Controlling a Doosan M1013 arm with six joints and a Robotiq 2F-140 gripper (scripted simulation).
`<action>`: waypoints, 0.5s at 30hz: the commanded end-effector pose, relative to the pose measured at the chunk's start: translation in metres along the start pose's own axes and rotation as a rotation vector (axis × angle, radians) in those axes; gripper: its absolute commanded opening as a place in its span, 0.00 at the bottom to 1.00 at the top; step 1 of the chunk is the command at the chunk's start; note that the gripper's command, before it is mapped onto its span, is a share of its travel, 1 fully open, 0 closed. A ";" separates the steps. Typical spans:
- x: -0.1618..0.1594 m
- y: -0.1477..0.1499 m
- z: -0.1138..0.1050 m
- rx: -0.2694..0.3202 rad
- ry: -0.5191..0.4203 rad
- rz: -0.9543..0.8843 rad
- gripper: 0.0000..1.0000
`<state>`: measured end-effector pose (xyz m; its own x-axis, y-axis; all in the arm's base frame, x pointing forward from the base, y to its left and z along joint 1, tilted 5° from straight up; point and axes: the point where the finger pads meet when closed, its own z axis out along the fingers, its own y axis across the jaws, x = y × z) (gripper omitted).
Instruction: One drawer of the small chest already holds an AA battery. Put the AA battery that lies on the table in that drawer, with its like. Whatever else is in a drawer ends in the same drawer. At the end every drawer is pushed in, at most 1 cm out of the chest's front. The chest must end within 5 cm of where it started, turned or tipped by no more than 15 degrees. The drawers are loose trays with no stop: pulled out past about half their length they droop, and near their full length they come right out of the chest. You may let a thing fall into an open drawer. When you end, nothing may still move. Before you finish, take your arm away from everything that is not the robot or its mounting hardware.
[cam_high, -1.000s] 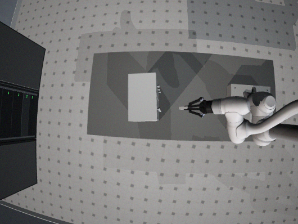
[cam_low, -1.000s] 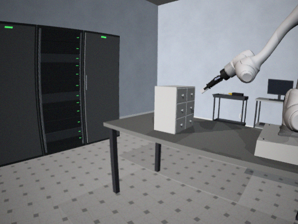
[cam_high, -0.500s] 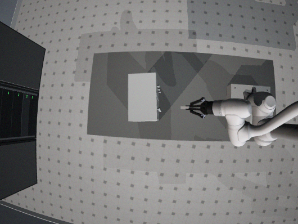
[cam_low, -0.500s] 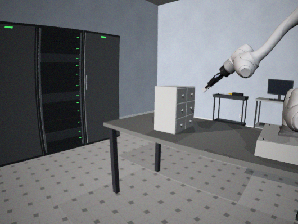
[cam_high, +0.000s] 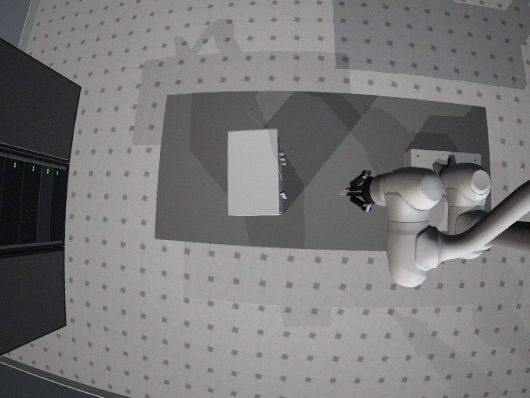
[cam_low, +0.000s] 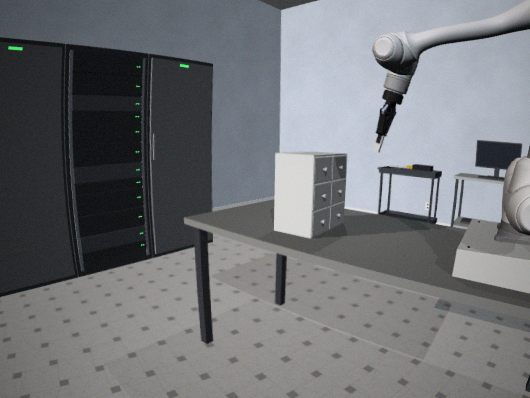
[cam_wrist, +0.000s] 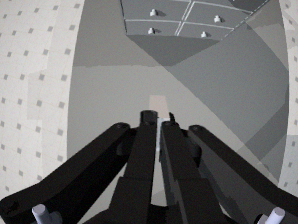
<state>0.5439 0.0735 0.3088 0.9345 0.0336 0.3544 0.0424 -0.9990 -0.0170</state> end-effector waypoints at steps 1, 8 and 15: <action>-0.004 0.011 0.000 0.057 -0.185 -0.016 0.00; -0.010 0.012 -0.013 0.056 -0.305 -0.019 0.00; -0.011 0.012 -0.014 0.056 -0.320 -0.020 0.00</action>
<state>0.5293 0.0611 0.3182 0.9966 0.0697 0.0431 0.0725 -0.9951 -0.0670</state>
